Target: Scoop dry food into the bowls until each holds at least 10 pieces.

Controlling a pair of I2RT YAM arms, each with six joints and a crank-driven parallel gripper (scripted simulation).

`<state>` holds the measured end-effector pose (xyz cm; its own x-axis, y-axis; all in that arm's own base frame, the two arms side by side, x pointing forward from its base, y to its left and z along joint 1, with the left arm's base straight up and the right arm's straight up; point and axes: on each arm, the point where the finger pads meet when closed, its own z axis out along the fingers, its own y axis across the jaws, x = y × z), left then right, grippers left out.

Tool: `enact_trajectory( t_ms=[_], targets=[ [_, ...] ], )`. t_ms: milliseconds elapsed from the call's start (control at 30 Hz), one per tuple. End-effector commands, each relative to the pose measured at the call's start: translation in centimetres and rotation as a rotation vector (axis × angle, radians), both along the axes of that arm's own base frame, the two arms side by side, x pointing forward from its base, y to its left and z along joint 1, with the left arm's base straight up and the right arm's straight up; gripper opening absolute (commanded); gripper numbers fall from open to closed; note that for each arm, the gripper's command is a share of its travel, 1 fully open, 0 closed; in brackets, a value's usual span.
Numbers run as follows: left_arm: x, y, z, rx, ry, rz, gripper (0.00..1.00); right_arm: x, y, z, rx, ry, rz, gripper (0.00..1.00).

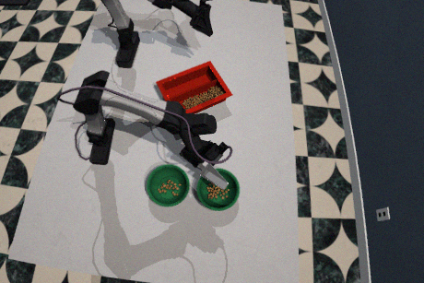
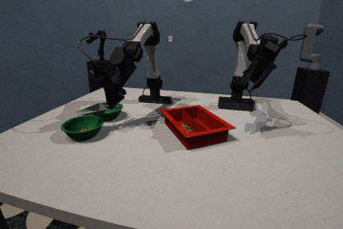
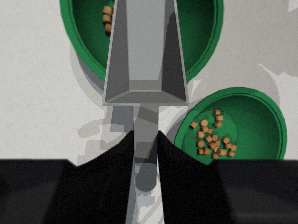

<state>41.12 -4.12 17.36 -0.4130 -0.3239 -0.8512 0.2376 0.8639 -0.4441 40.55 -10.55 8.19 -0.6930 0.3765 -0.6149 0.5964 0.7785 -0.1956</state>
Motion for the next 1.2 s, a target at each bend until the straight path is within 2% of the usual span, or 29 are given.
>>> enact_trajectory(
  t_ms=[0,33,133,500,600,867,1000,1067,1133,1167],
  targets=[
    [1.0,1.2,1.9,0.094,-0.041,0.059,0.27,0.8,-0.8,3.2,-0.021,-0.091,-0.014,0.00],
    [1.2,1.5,1.9,0.102,-0.039,0.074,0.27,0.8,-0.8,3.2,-0.021,-0.091,-0.014,0.00],
    [1.2,1.8,5.0,0.159,-0.112,0.108,0.27,0.8,-0.8,3.2,-0.021,-0.091,-0.014,0.00],
    [0.1,3.3,13.4,0.330,-0.274,0.239,0.27,0.8,-0.8,3.2,-0.021,-0.091,-0.014,0.00],
    [0.2,3.5,13.1,0.338,-0.262,0.249,0.27,0.8,-0.8,3.2,-0.022,-0.091,-0.014,0.00],
    [-2.6,4.5,19.5,0.434,-0.377,0.351,0.27,0.8,-0.8,3.2,-0.022,-0.091,-0.014,0.00],
    [-3.0,4.6,20.0,0.449,-0.376,0.362,0.27,0.8,-0.8,3.2,-0.022,-0.091,-0.014,0.00],
    [-2.5,4.3,18.6,0.440,-0.348,0.340,0.27,0.8,-0.8,3.2,-0.022,-0.091,-0.014,0.00],
    [-2.5,4.3,18.6,0.440,-0.348,0.340,0.27,0.8,-0.8,3.2,-0.022,-0.091,-0.014,0.00],
    [-3.2,4.0,21.5,0.402,-0.431,0.344,0.27,-0.1,0.6,1.6,0.006,-0.038,0.035,0.00]
  ],
)
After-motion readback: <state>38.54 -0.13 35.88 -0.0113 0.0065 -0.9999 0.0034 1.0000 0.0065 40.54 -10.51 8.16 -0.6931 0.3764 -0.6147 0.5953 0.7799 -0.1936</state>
